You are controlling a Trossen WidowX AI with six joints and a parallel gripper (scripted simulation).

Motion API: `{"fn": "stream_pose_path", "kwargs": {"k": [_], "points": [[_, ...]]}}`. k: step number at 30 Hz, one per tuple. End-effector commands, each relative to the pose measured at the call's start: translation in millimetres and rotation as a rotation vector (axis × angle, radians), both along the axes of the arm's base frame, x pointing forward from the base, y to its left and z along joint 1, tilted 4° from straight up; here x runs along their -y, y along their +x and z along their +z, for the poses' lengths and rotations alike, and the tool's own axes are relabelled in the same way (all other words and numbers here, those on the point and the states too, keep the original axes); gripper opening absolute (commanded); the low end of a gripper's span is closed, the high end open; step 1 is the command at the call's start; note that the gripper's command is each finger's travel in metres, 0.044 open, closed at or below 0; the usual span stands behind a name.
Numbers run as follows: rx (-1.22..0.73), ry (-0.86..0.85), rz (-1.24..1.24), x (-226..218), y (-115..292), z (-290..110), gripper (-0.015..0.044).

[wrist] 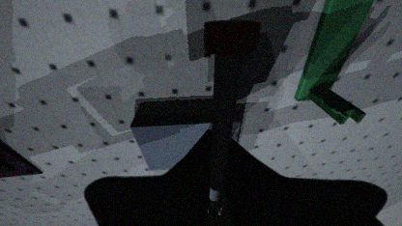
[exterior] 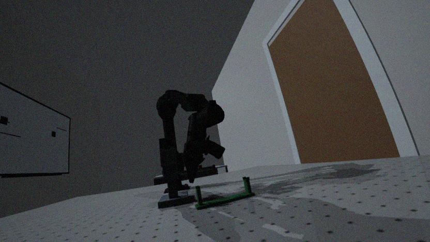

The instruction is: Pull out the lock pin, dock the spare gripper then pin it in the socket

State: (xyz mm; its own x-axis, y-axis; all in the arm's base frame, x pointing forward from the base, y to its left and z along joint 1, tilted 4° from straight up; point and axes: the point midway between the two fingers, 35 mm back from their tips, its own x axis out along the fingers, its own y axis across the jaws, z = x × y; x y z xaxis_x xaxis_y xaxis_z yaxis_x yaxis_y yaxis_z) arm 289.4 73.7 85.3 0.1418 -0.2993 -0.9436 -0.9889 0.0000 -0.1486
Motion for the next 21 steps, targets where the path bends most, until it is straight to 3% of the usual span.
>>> {"fn": "stream_pose_path", "kwargs": {"k": [1, 14, 21], "points": [[0.002, 0.006, 0.002, 3.3, 0.1, 2.2, 0.0000], [-0.005, 0.006, 0.002, 9.9, 0.0, 2.4, 0.0000], [-0.009, 0.000, -0.002, 9.5, 0.1, 0.5, 0.0184]]}}
